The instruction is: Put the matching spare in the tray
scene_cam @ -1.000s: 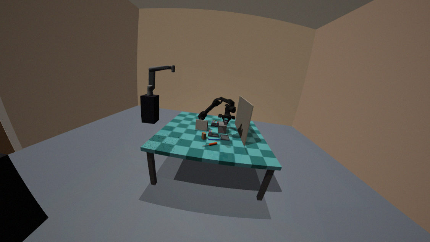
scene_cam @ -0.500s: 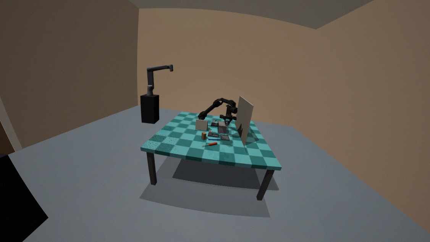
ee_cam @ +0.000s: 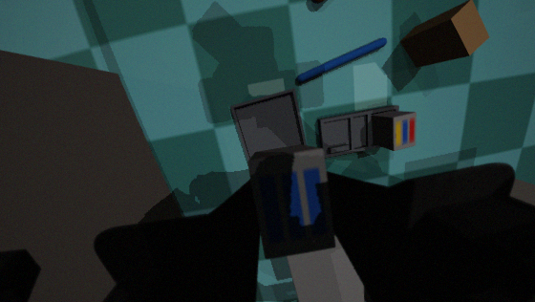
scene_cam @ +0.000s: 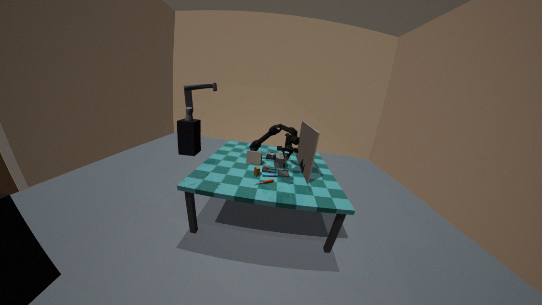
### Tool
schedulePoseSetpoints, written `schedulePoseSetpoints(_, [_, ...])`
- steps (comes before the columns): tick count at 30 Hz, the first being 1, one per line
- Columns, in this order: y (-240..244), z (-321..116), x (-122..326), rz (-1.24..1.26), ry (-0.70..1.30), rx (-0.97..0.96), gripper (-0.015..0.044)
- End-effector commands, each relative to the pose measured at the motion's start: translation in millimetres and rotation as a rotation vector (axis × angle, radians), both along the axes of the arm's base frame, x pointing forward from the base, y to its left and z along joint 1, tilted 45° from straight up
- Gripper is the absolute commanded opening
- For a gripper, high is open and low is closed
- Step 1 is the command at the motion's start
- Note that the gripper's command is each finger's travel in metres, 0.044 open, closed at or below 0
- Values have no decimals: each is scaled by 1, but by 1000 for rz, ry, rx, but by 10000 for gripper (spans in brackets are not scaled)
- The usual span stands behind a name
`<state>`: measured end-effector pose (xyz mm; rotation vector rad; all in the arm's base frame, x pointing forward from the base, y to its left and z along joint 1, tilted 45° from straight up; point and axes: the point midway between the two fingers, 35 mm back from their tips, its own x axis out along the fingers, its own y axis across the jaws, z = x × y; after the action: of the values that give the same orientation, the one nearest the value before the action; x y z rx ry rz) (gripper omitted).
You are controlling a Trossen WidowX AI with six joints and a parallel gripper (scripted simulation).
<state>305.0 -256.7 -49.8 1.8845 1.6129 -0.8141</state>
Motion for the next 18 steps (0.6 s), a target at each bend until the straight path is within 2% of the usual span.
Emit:
schedulePoseSetpoints(1, [3, -4, 0, -6, 4, 10, 0])
schedulePoseSetpoints(18, [11, -14, 4, -5, 4, 9, 0])
